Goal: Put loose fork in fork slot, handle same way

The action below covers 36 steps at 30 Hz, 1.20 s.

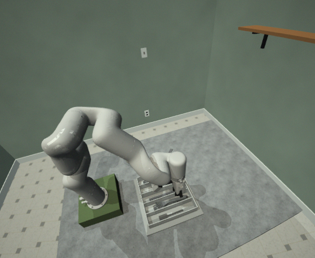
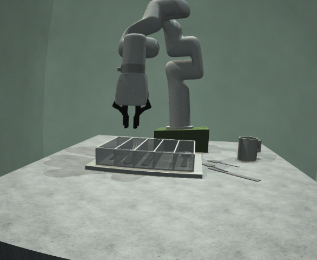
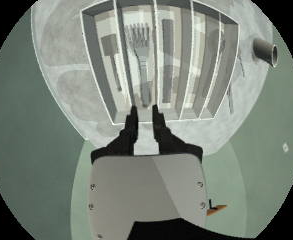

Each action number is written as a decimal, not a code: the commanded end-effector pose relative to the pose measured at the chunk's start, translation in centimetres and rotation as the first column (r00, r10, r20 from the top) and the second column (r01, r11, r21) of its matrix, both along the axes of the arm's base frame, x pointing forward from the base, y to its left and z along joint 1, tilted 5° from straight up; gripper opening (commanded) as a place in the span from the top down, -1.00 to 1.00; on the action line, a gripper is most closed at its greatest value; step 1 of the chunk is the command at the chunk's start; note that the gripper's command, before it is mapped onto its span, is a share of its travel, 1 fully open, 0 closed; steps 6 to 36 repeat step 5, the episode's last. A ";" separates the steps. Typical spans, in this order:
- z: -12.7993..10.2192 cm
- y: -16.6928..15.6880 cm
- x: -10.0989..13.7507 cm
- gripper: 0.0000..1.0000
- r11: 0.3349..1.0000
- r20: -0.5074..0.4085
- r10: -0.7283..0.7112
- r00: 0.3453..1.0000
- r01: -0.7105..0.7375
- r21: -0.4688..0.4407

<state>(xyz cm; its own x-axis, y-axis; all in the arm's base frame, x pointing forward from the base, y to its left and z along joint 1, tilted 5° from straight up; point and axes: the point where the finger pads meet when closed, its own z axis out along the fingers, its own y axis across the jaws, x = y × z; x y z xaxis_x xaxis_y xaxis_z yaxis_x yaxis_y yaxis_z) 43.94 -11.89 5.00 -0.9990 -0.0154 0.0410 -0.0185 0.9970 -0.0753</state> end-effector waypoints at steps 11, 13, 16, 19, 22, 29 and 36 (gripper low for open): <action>2.2 0.1 0.2 0.52 1.000 0.003 0.000 1.000 0.000 -0.001; 2.2 0.1 0.2 0.52 1.000 0.003 0.000 1.000 0.000 -0.001; 2.2 0.1 0.2 0.52 1.000 0.003 0.000 1.000 0.000 -0.001; 2.2 0.1 0.2 0.52 1.000 0.003 0.000 1.000 0.000 -0.001; 2.2 0.1 0.2 0.52 1.000 0.003 0.000 1.000 0.000 -0.001; 2.2 0.1 0.2 0.52 1.000 0.003 0.000 1.000 0.000 -0.001; 2.2 0.1 0.2 0.52 1.000 0.003 0.000 1.000 0.000 -0.001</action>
